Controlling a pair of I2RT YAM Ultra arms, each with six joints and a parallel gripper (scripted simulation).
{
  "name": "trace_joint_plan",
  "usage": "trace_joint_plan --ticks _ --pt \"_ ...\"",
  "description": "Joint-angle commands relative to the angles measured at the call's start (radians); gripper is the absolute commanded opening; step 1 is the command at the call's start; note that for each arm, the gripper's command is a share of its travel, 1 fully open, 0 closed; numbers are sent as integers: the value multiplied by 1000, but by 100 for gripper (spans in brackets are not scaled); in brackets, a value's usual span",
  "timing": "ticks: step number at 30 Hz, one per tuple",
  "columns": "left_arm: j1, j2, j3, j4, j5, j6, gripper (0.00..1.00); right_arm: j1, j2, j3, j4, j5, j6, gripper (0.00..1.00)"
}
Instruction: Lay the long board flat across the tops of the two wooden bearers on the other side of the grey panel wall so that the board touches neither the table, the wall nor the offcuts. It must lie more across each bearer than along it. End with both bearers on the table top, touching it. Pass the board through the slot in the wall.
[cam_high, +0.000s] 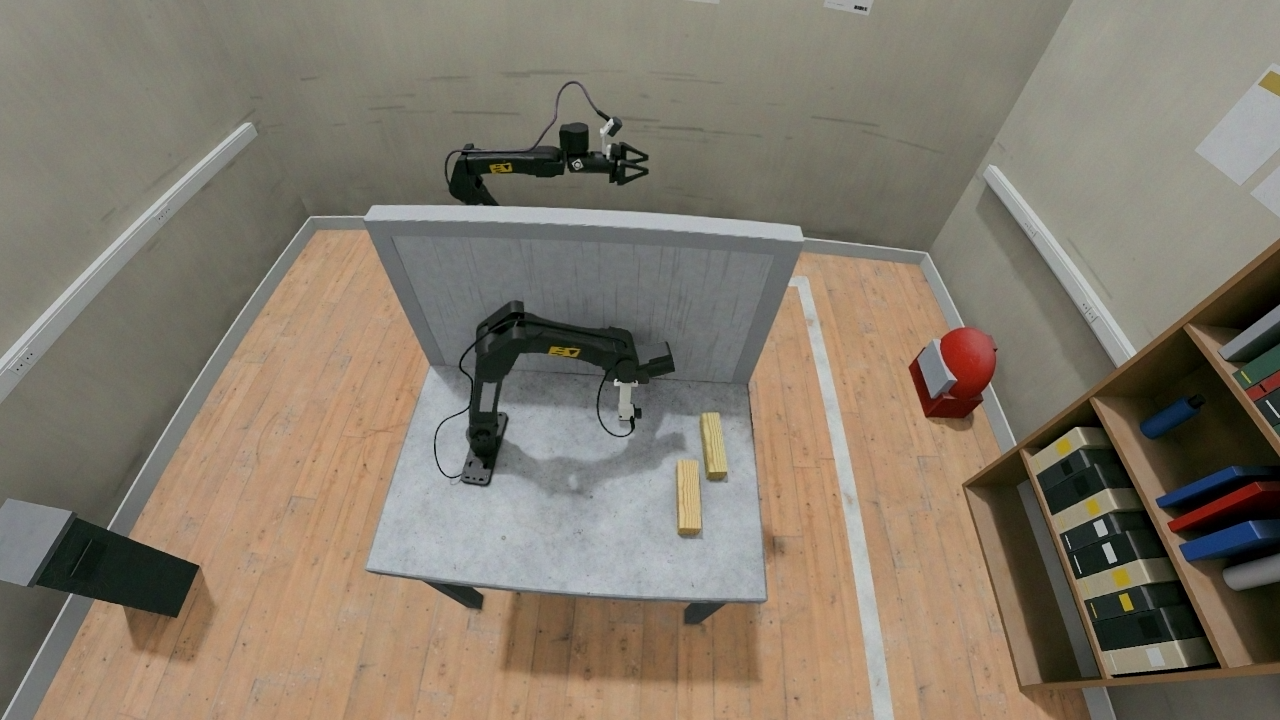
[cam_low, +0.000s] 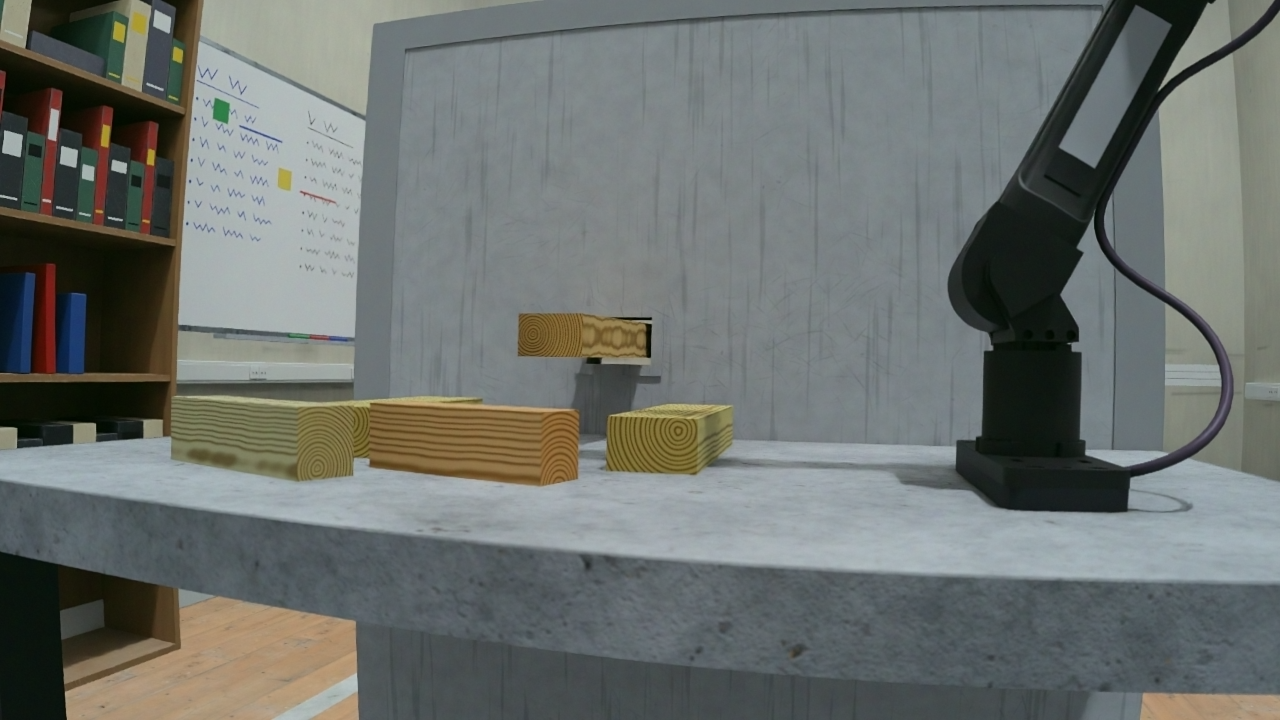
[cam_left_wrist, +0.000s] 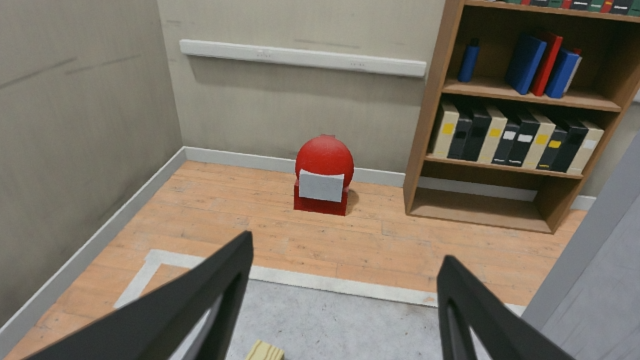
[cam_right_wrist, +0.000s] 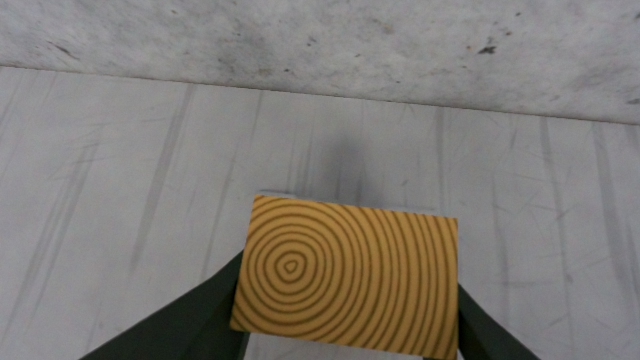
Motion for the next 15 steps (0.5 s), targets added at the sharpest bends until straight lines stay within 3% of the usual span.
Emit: trace_joint_plan --ticks 1,4,10,15 --pt "-8 -30 7 -5 -4 8 75 -11 -48 51 32 -105 0 0" --pt "-3 -20 9 -1 -2 5 75 -11 -48 51 32 -105 0 0" --pt "-58 101 36 -150 207 261 75 -11 -48 51 32 -105 0 0" --pt "-93 187 111 -220 253 363 75 -11 -48 51 32 -105 0 0"
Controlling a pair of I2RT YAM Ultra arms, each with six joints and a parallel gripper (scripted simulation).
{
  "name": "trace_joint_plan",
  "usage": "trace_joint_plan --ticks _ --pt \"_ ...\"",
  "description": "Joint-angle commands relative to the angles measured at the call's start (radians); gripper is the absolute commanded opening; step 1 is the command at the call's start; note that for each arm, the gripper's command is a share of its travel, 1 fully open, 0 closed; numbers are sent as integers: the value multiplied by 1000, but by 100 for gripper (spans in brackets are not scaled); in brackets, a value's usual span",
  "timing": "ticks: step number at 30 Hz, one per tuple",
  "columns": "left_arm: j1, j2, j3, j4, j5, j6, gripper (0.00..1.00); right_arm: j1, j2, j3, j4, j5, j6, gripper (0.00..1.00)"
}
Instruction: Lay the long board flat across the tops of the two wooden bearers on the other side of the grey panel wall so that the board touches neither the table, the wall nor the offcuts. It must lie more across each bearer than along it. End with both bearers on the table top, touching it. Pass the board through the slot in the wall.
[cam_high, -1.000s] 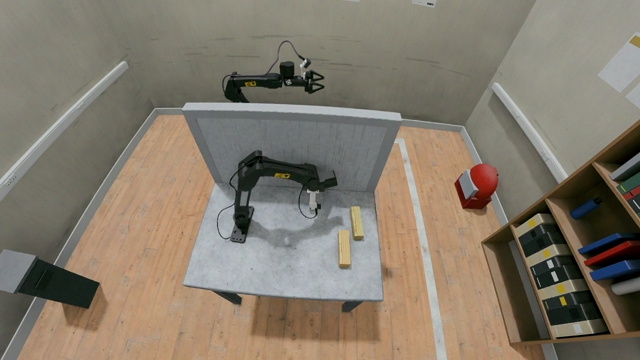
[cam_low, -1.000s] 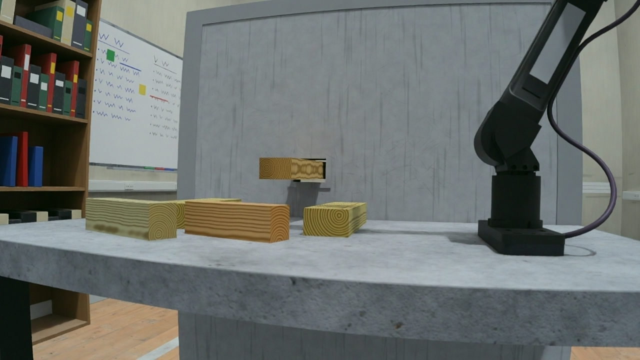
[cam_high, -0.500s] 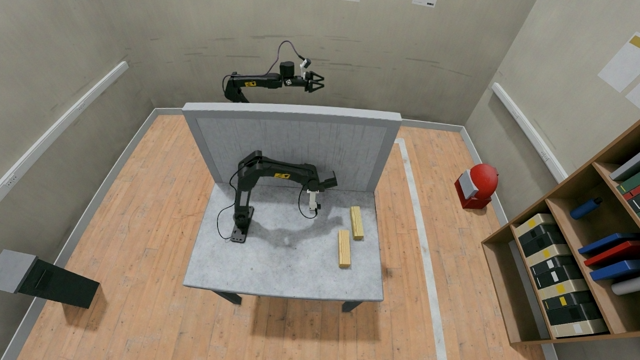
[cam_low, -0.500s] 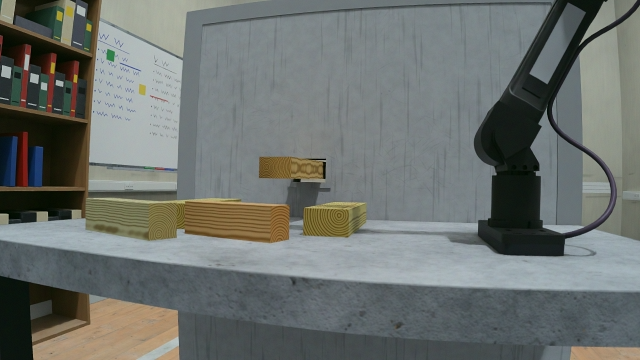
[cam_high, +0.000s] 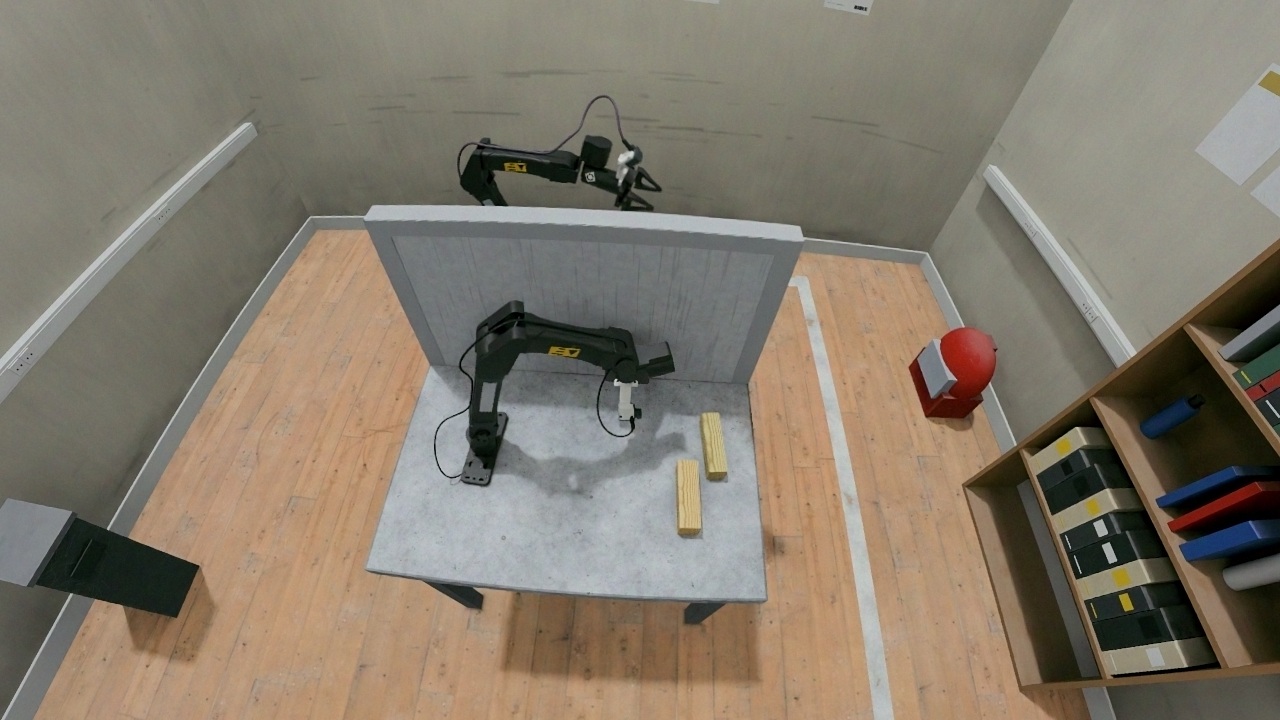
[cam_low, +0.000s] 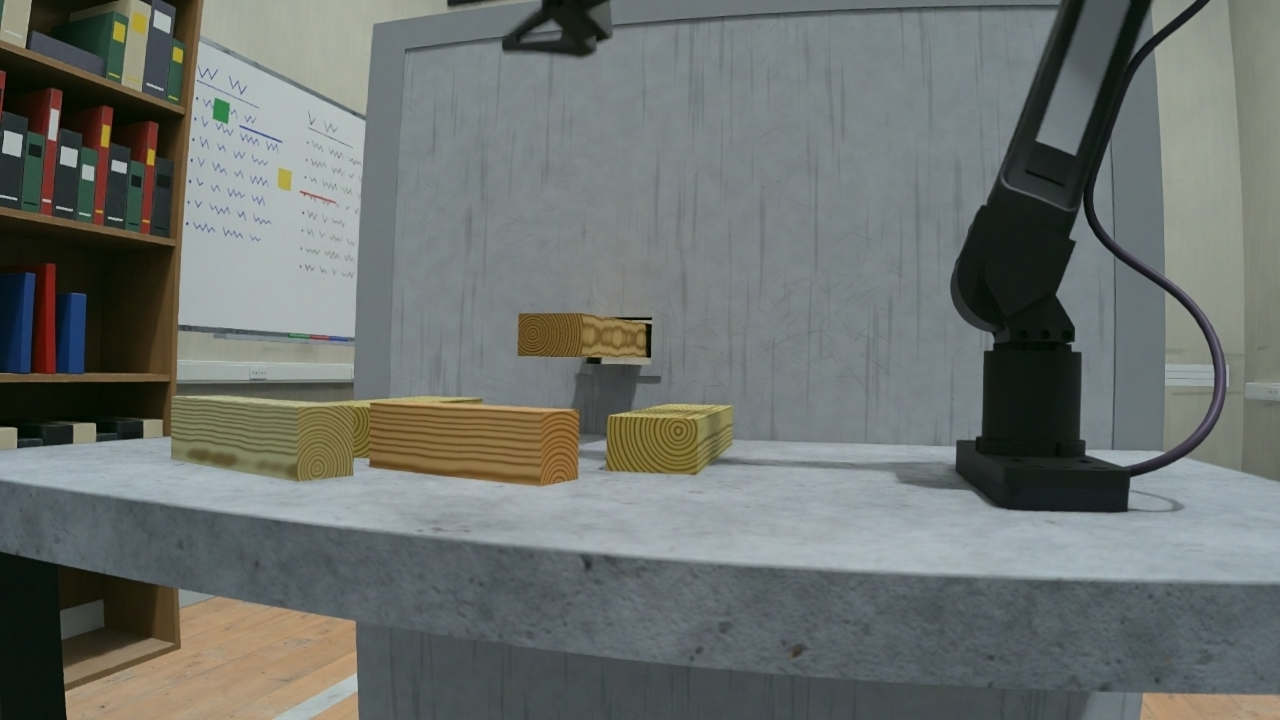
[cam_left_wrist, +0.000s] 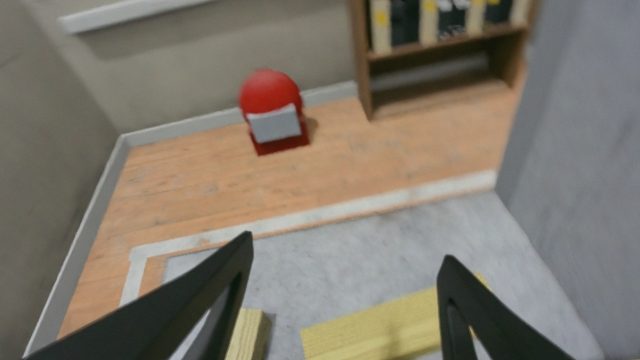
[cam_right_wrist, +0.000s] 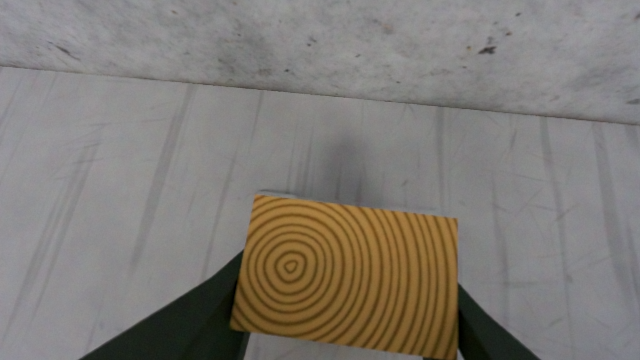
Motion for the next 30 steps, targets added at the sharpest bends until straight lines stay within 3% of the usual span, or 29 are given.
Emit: trace_joint_plan --ticks 1,6,9,10,23,26,27,30 --pt "-29 46 72 -98 93 133 75 -10 -48 51 32 -105 0 0" --pt "-52 111 117 -177 156 231 75 -10 -48 51 32 -105 0 0" --pt "-83 180 124 -264 283 385 75 -10 -48 51 32 -105 0 0" --pt "-78 168 174 -242 230 362 75 -10 -48 51 32 -105 0 0" --pt "-165 399 283 -487 443 661 75 -10 -48 51 32 -105 0 0" --pt "-202 475 286 -571 585 814 75 -10 -48 51 32 -105 0 0" --pt "-186 450 345 -555 522 790 75 -10 -48 51 32 -105 0 0" --pt "-225 548 352 -630 578 853 75 -10 -48 51 32 -105 0 0"
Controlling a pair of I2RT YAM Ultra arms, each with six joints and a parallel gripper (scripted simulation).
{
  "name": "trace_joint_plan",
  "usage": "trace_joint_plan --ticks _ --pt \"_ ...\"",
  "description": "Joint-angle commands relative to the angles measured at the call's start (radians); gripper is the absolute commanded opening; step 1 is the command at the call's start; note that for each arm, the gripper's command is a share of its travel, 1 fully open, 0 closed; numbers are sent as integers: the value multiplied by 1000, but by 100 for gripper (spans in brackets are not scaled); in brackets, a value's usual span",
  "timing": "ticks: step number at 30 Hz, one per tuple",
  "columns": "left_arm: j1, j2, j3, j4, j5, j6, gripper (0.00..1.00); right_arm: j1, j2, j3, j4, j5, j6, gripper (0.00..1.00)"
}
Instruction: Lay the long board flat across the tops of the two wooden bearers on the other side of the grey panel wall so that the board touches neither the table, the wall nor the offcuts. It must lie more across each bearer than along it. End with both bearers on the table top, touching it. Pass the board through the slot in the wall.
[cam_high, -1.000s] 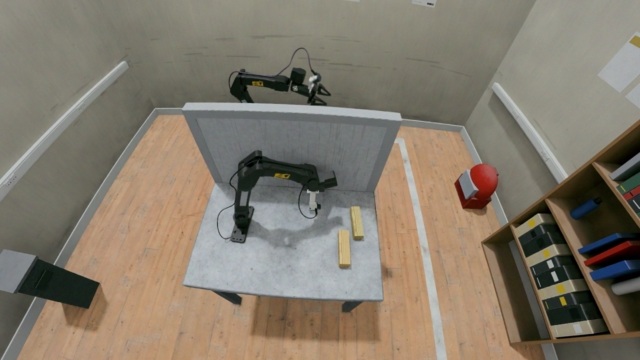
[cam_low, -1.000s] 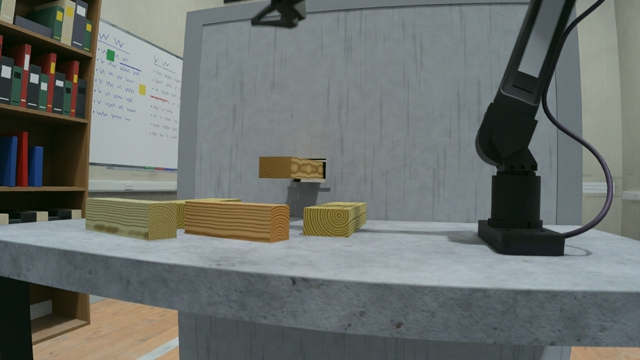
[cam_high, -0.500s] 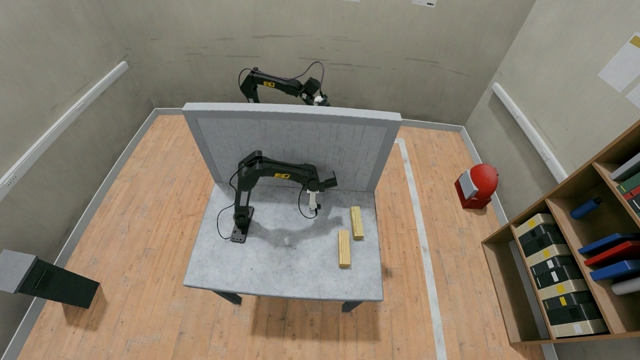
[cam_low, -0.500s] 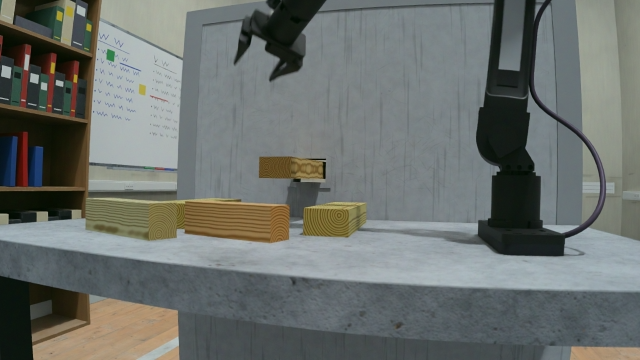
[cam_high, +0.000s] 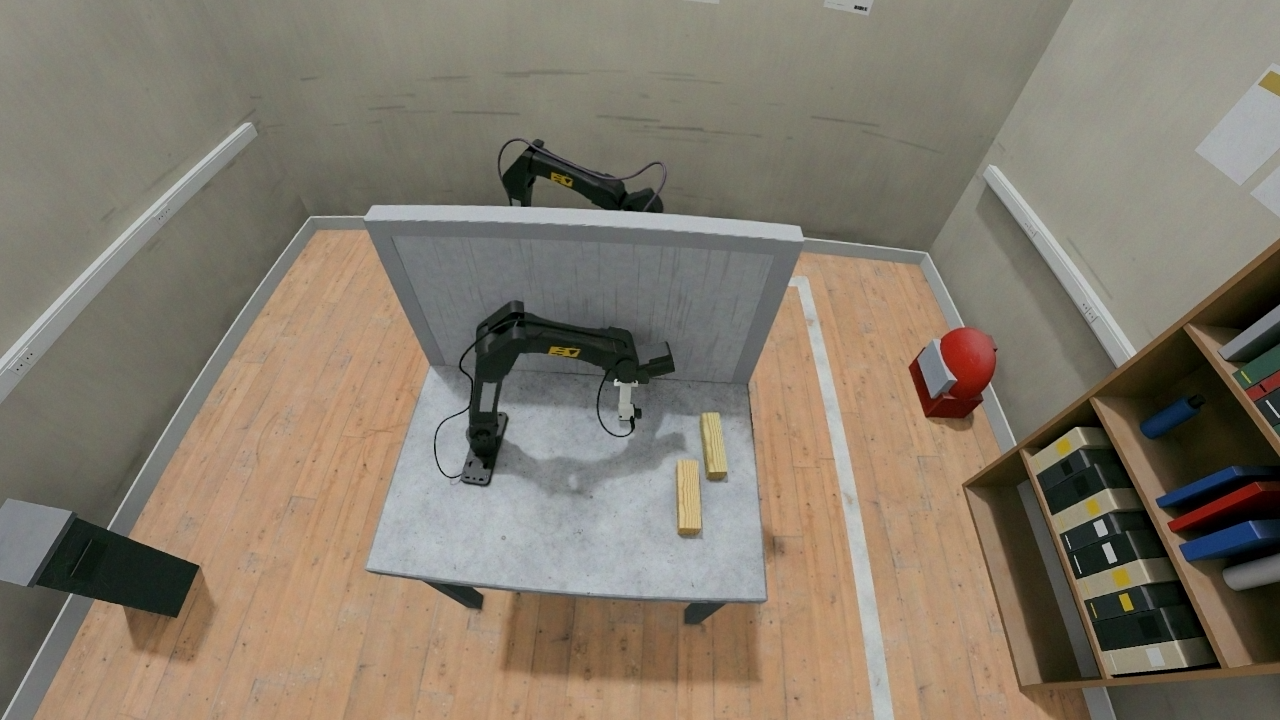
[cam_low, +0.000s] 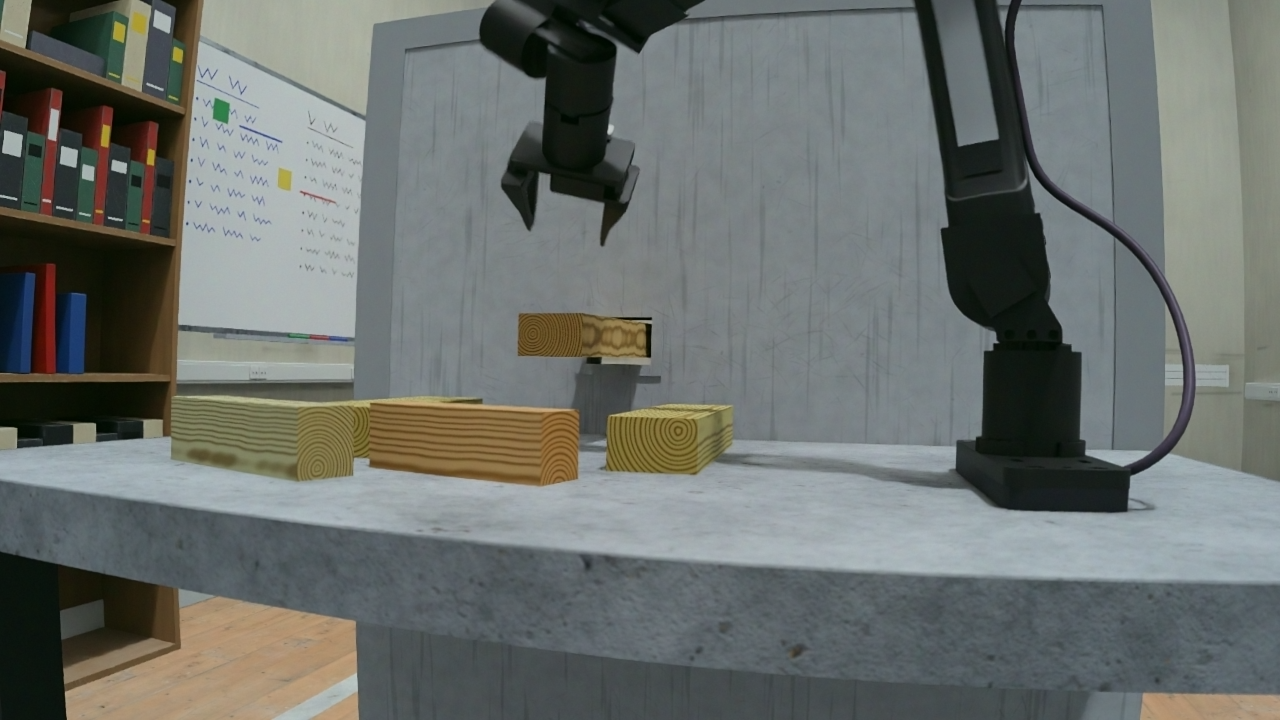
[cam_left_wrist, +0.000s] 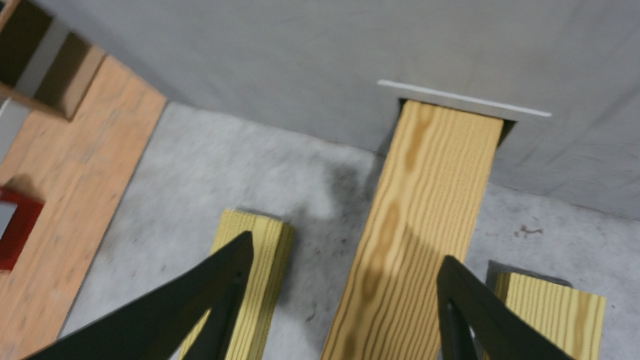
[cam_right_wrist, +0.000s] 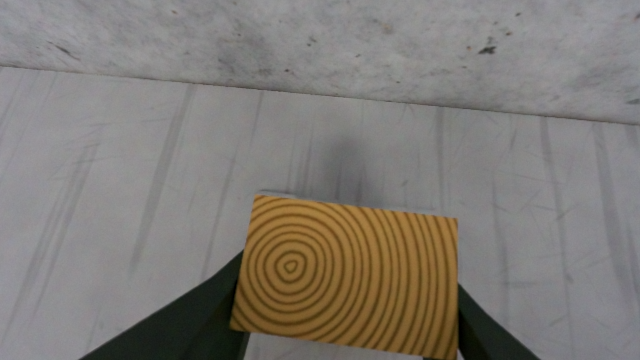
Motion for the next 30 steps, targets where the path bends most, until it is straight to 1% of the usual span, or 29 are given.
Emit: trace_joint_plan --ticks 1,3,4,5,6,10,12,14,17,18,19,20,22,23,26,28,30 --pt "-38 63 48 -122 133 156 75 -10 -48 51 32 -105 0 0" --pt "-54 91 66 -157 210 243 75 -10 -48 51 32 -105 0 0" --pt "-28 129 86 -177 180 250 75 -10 -48 51 32 -105 0 0" --pt "-16 169 108 -178 125 214 75 -10 -48 51 32 -105 0 0" --pt "-57 172 132 -159 117 184 75 -10 -48 51 32 -105 0 0" --pt "-59 180 147 -175 123 193 75 -10 -48 51 32 -105 0 0" --pt "-61 221 138 -186 122 192 75 -10 -48 51 32 -105 0 0" --pt "-61 234 137 -185 127 191 75 -10 -48 51 32 -105 0 0" --pt "-36 236 144 -186 133 192 75 -10 -48 51 32 -105 0 0" --pt "-32 246 119 -189 131 192 75 -10 -48 51 32 -105 0 0" --pt "-31 241 121 -190 131 192 75 -10 -48 51 32 -105 0 0" --pt "-29 249 78 -193 134 194 75 -10 -48 51 32 -105 0 0" --pt "-53 256 135 -190 135 197 75 -10 -48 51 32 -105 0 0" --pt "-51 225 146 -187 139 198 75 -10 -48 51 32 -105 0 0" --pt "-51 217 145 -186 139 199 75 -10 -48 51 32 -105 0 0" --pt "-66 255 146 -185 139 198 75 -10 -48 51 32 -105 0 0" --pt "-57 259 108 -189 138 198 75 -10 -48 51 32 -105 0 0"
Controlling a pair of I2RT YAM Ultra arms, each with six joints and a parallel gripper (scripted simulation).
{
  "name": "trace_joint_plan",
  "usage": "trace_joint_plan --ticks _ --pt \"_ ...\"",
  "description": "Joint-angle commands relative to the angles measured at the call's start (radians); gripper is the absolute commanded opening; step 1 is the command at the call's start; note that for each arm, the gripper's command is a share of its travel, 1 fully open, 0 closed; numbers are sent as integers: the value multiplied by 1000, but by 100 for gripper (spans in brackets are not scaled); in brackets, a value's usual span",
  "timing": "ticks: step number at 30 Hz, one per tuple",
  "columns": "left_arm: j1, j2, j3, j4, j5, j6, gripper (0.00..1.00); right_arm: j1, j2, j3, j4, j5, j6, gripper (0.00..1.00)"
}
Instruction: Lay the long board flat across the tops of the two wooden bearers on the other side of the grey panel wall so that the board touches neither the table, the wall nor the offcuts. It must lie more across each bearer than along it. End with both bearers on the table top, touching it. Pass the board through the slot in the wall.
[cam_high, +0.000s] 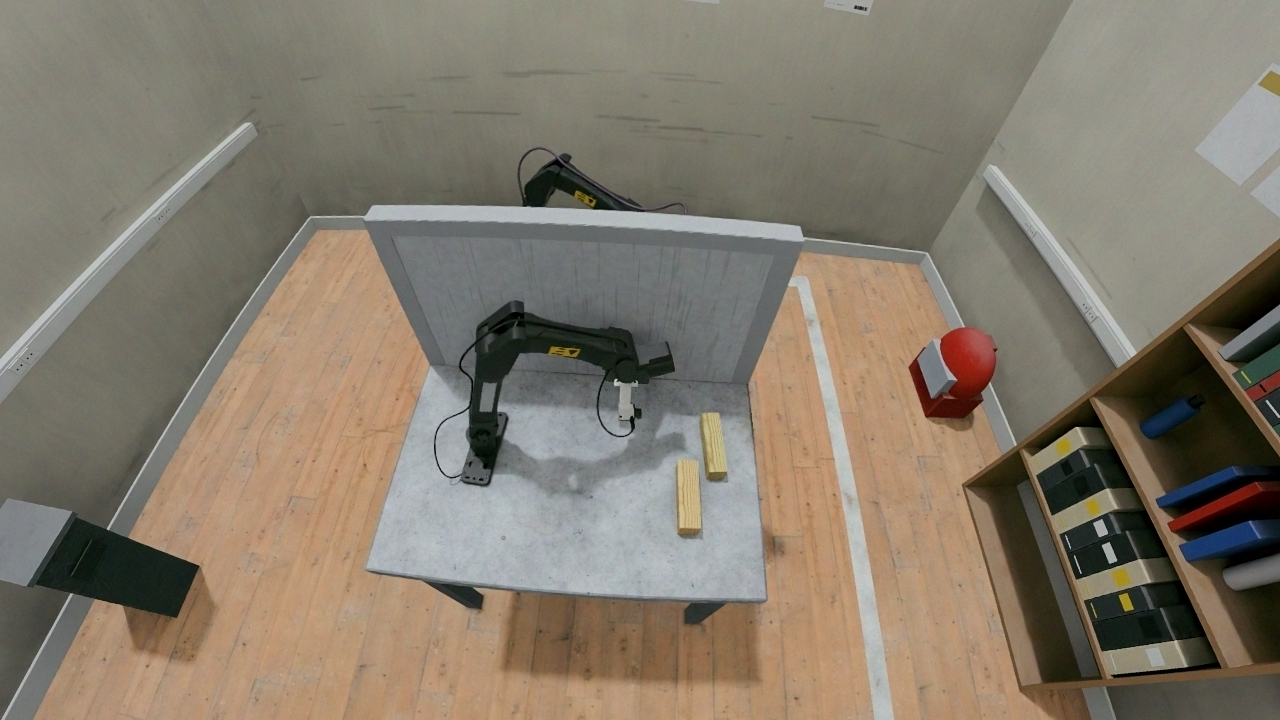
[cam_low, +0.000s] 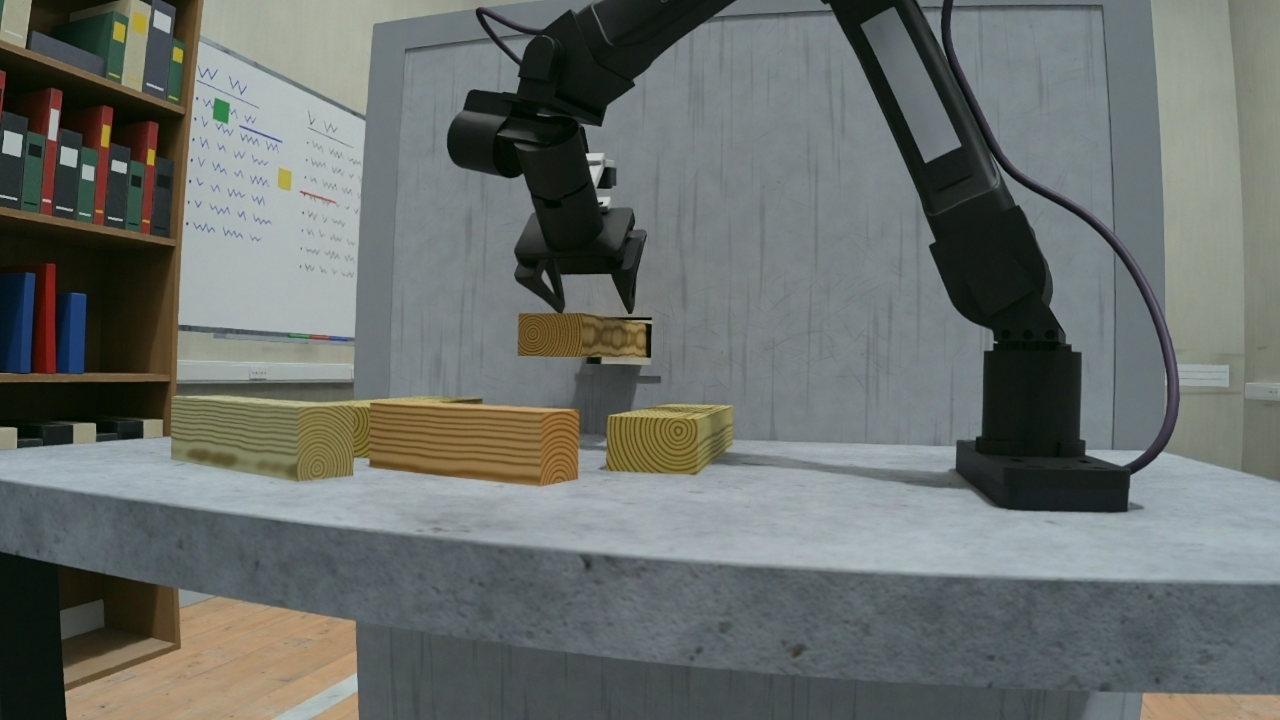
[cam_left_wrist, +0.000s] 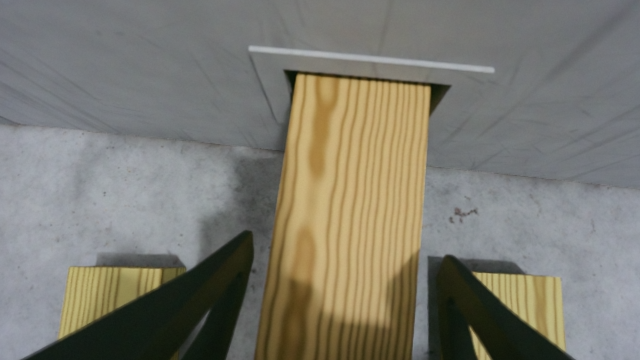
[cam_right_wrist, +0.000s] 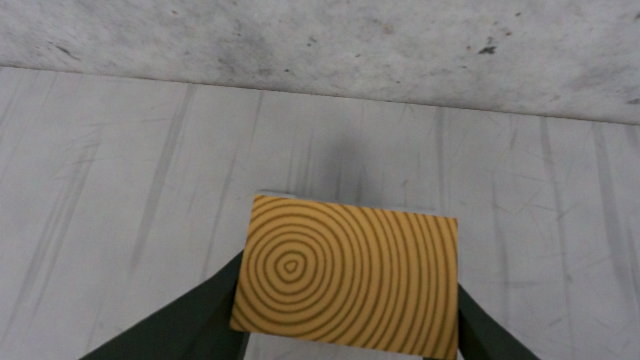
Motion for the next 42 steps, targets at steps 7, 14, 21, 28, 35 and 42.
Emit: trace_joint_plan --ticks 7,14,21,28,35,42 --pt "-24 16 -21 33 23 -21 75 -10 -48 51 32 -105 0 0" --pt "-34 7 -22 56 19 -34 75 -10 -48 51 32 -105 0 0" --pt "-46 14 -38 88 13 -53 75 -10 -48 51 32 -105 0 0" --pt "-57 4 -32 106 9 -64 75 -10 -48 51 32 -105 0 0" --pt "-69 30 -61 139 1 -83 75 -10 -48 51 32 -105 0 0" --pt "-82 37 -77 169 -13 -100 75 -10 -48 51 32 -105 0 0"
